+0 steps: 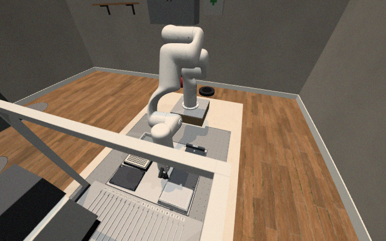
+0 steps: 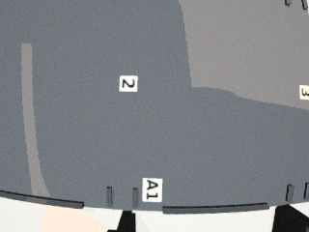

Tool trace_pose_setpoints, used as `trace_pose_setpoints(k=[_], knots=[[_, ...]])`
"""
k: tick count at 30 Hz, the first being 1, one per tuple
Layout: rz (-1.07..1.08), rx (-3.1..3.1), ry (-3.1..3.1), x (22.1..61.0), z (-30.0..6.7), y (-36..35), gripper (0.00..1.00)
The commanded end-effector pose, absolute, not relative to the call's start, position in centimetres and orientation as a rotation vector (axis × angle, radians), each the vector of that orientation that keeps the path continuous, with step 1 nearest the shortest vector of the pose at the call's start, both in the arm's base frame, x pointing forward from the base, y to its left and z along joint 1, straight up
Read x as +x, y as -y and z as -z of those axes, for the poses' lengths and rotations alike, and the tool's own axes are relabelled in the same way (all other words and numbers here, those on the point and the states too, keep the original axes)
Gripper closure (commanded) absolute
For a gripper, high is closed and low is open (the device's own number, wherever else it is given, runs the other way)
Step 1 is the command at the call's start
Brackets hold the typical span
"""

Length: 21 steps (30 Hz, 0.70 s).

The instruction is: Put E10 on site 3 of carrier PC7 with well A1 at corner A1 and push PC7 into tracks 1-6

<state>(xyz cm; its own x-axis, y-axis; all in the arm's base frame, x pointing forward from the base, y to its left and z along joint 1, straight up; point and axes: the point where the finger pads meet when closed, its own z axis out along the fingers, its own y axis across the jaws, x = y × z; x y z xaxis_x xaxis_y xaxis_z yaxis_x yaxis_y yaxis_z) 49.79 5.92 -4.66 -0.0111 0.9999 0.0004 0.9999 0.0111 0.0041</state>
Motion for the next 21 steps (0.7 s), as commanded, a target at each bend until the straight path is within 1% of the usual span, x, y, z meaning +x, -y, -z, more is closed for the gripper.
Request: trace_pose_setpoints(k=[1,21], knots=[[-0.01,2.205,-2.231,49.9,4.5,-6.0,0.0],[-0.01,2.205,-2.23,49.9,4.5,-5.0,0.0]])
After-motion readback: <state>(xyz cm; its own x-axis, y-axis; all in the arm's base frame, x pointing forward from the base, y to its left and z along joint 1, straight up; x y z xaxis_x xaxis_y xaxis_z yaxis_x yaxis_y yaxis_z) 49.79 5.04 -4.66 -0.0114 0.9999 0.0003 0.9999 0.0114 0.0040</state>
